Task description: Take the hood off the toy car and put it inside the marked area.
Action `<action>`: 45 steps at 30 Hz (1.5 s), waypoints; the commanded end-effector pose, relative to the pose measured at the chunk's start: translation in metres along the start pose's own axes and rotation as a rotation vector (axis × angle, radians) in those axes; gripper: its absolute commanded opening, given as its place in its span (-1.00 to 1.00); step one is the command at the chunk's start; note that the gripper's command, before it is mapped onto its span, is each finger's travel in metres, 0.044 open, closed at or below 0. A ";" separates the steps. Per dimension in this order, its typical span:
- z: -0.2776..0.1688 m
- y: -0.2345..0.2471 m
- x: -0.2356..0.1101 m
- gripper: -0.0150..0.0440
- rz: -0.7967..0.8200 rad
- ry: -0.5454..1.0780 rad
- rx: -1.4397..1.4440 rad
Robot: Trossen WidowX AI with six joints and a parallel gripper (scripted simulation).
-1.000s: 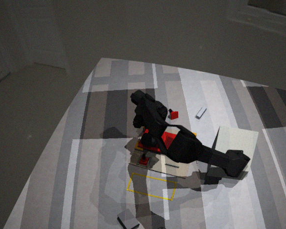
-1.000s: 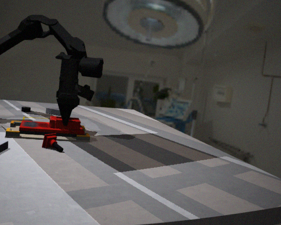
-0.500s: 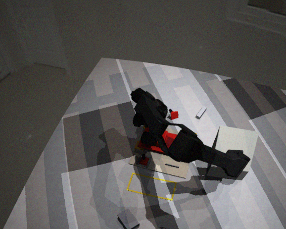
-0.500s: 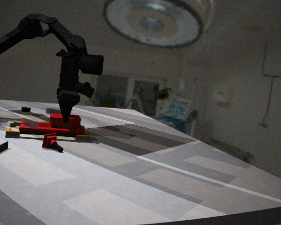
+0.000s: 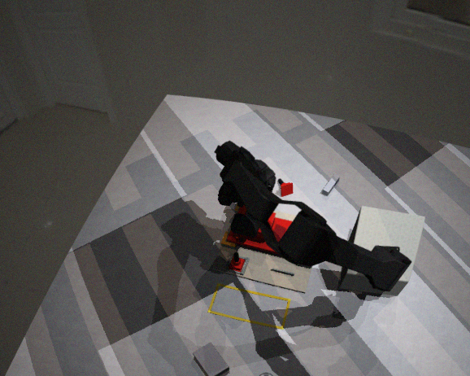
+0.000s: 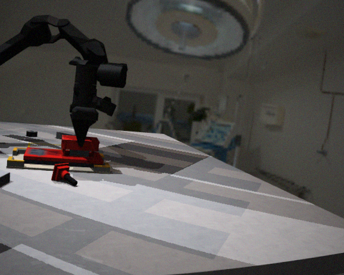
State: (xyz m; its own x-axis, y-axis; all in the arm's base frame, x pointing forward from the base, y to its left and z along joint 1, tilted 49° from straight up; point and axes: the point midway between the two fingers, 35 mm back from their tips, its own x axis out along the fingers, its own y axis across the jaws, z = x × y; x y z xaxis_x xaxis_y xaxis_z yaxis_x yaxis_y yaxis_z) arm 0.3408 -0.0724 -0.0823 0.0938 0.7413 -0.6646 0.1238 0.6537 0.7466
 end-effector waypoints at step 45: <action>-0.005 0.096 -0.053 -0.49 -0.014 -0.001 0.004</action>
State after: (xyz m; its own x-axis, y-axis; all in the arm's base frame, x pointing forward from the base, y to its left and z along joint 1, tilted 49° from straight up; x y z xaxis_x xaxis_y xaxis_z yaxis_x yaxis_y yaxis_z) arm 0.3445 -0.0585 0.0149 0.0956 0.7268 -0.6802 0.1249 0.6692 0.7325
